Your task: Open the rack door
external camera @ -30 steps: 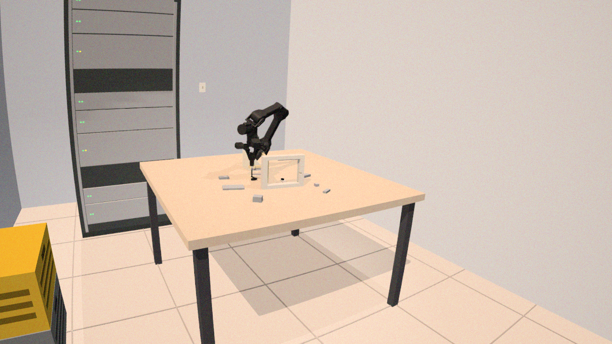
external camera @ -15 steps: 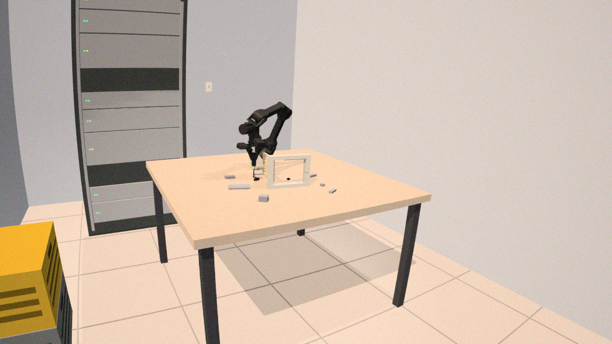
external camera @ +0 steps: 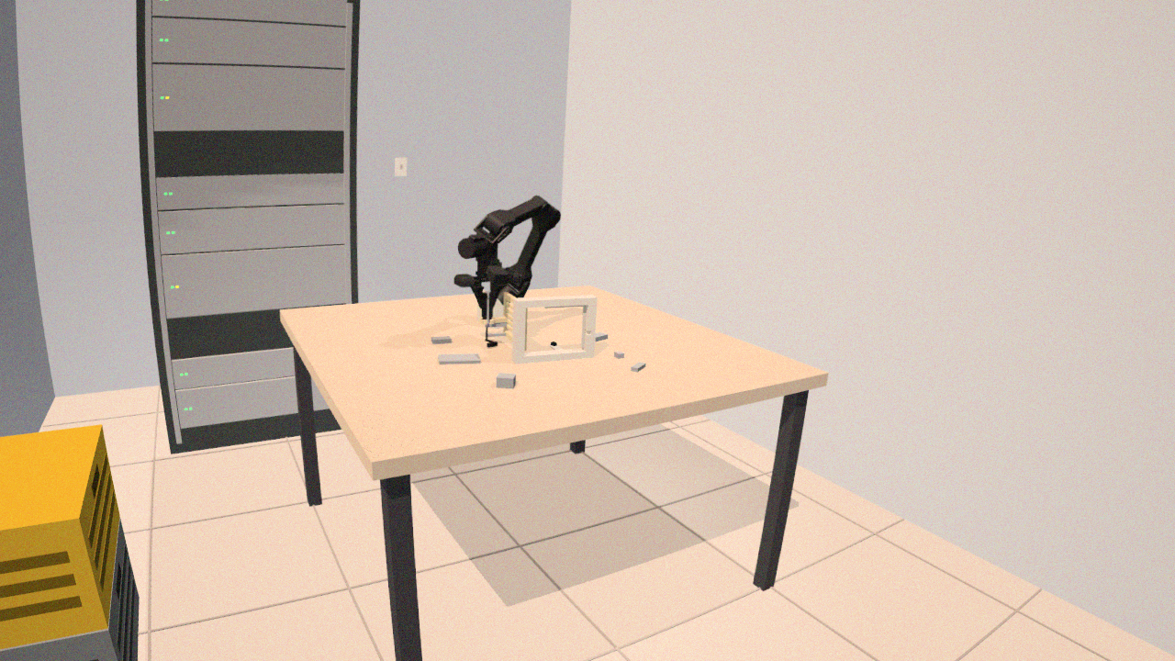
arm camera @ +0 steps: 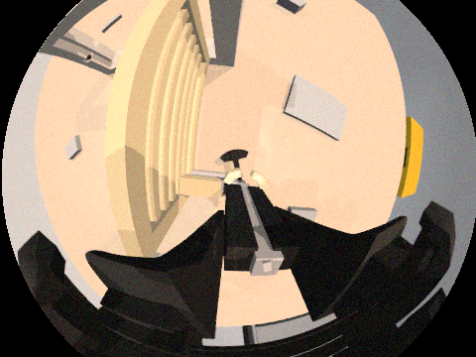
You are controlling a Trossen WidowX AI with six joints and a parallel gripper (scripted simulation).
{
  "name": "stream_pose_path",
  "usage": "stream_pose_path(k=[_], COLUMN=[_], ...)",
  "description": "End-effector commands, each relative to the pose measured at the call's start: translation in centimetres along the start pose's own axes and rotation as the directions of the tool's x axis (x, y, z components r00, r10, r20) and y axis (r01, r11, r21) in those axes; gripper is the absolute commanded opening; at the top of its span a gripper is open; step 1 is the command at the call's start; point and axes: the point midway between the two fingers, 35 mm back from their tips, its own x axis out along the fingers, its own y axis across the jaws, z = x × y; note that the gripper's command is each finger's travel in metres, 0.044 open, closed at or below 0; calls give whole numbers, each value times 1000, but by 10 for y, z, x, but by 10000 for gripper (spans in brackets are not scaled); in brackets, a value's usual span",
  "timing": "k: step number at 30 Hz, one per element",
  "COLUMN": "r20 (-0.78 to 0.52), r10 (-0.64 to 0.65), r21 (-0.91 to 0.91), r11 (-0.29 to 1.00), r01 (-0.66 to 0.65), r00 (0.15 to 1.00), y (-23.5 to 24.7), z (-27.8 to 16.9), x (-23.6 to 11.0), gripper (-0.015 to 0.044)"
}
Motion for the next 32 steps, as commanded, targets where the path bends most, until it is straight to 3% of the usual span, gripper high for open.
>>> stream_pose_path(k=[1,3,32], r20=[-2,-2,-2], r10=[-2,-2,-4], r21=[-9,-9,-9], r11=[1000,1000,1000], r01=[2,2,4], r00=[1000,1000,1000], y=[0,0,-2], z=[1,1,2], x=[0,0,-35], gripper=[250,286,286])
